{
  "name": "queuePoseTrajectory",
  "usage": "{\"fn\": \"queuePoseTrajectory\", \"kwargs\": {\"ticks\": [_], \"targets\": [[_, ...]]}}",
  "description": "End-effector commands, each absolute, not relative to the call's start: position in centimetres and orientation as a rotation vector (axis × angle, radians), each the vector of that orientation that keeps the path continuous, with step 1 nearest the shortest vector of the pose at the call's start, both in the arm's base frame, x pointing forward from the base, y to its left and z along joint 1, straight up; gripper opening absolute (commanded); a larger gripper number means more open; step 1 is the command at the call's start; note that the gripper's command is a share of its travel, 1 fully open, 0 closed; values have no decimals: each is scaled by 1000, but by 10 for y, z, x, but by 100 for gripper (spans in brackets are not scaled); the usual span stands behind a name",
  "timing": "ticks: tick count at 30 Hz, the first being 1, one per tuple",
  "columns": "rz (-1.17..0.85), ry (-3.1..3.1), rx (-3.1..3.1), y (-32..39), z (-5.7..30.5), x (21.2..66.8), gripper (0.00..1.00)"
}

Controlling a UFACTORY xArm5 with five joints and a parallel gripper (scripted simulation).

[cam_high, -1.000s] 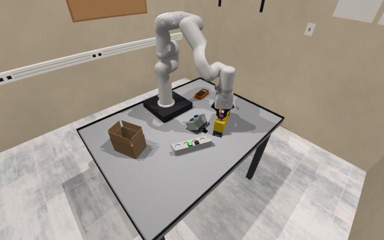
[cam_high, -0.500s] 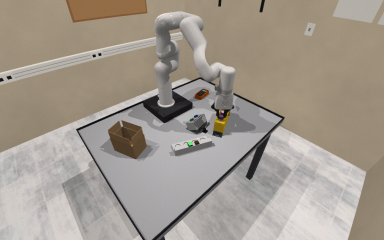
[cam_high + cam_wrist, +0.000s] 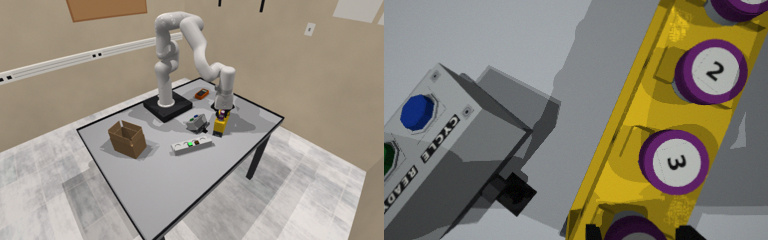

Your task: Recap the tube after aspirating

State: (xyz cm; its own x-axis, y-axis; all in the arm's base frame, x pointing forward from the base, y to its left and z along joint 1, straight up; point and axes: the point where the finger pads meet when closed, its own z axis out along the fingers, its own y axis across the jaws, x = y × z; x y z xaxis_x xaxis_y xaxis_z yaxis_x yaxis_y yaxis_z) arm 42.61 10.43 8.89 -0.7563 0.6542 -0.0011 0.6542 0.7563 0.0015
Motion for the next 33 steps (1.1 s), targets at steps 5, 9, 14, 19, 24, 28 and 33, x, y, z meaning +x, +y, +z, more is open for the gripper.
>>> {"fn": "queuePoseTrajectory", "kwargs": {"ticks": [5, 9, 14, 19, 24, 28, 33], "targets": [[10, 2942, 1096, 105, 89, 427, 46], [10, 2942, 1096, 105, 88, 427, 46], [10, 2942, 1096, 105, 86, 427, 46], [10, 2942, 1096, 105, 83, 427, 46], [10, 2942, 1096, 105, 83, 427, 0], [10, 2942, 1096, 105, 83, 427, 0], [10, 2942, 1096, 105, 83, 427, 0]]}}
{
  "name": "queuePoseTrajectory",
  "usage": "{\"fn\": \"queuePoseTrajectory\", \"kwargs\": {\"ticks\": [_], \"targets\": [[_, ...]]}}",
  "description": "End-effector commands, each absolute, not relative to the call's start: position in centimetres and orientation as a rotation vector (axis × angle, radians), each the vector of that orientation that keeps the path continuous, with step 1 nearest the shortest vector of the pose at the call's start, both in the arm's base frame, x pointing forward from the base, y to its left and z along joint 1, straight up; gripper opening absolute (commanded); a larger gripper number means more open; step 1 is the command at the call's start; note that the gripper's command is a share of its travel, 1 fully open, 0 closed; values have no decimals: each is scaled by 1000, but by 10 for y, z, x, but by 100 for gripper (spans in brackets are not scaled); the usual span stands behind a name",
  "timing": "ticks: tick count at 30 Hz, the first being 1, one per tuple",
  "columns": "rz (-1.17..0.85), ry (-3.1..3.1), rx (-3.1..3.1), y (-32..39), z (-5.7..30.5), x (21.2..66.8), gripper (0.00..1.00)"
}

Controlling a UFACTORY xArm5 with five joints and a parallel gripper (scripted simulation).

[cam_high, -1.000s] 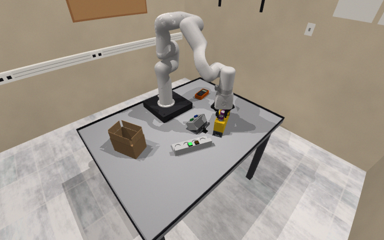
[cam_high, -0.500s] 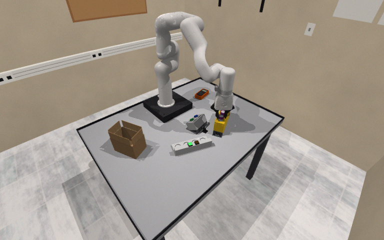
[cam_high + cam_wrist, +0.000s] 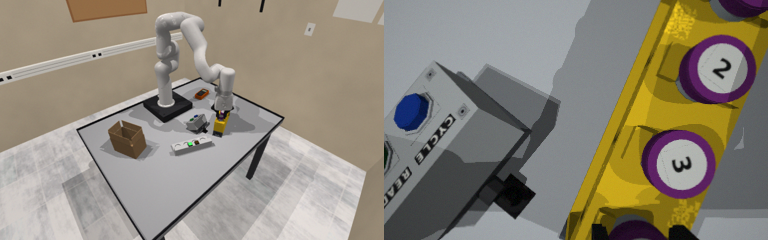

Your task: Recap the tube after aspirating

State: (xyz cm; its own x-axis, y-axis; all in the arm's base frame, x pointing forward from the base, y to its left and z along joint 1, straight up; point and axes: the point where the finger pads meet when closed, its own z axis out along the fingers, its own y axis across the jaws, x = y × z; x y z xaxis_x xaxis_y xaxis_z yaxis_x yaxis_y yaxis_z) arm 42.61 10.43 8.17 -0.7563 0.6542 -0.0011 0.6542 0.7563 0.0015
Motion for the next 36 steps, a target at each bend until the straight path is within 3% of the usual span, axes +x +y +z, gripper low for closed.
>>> {"fn": "queuePoseTrajectory", "kwargs": {"ticks": [1, 36], "targets": [[10, 2942, 1096, 105, 83, 427, 0], [11, 2300, 2140, 105, 82, 427, 0]]}}
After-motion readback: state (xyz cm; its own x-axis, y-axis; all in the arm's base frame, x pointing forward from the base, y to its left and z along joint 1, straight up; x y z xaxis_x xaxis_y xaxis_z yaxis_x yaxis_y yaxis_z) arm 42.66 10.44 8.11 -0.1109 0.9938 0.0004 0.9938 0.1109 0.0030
